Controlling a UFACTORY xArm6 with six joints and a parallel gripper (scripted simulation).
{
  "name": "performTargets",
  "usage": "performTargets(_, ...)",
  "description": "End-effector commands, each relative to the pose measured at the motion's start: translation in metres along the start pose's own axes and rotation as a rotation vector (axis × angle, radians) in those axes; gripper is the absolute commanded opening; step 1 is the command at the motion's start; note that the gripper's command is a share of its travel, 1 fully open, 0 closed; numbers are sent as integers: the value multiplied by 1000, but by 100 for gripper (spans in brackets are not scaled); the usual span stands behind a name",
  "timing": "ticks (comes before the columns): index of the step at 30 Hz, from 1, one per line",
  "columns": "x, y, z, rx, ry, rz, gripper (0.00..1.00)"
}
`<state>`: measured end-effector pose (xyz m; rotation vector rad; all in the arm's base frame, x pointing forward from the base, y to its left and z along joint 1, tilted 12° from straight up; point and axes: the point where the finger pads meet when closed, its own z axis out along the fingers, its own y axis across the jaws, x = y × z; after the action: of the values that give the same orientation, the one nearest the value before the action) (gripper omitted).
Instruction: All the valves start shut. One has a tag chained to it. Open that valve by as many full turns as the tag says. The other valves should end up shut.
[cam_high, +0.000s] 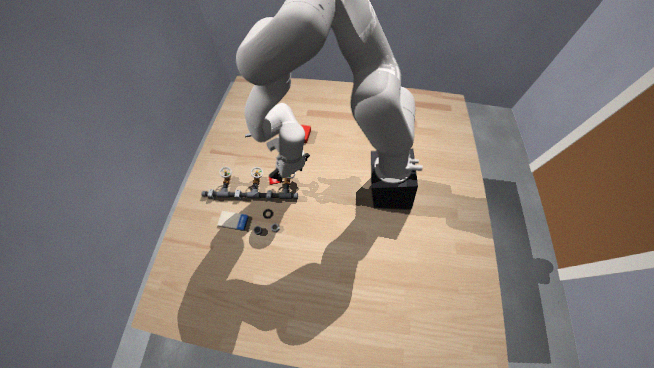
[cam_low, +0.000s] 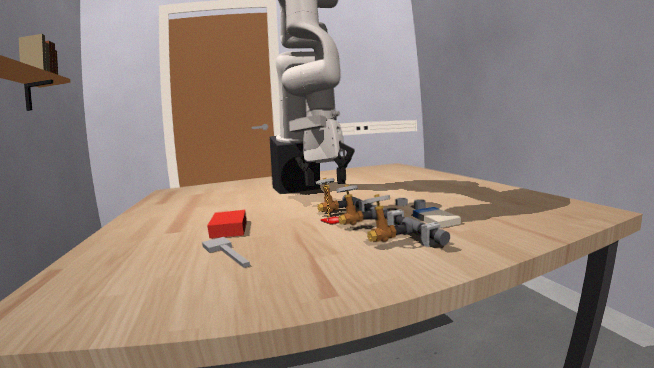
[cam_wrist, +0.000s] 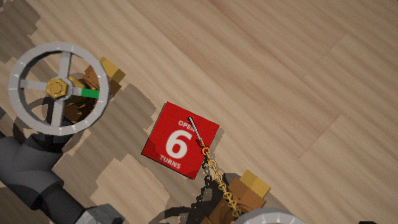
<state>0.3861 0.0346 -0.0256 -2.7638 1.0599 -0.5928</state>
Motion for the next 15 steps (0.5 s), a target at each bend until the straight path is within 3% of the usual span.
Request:
performTargets(1,1,0,0,56,-18,273,100)
performTargets(6,1,0,0,71,-34,523,100)
performTargets(10,1,0,0,118,-47,695,100)
performTargets(15,1,0,0,126,-49,708,100)
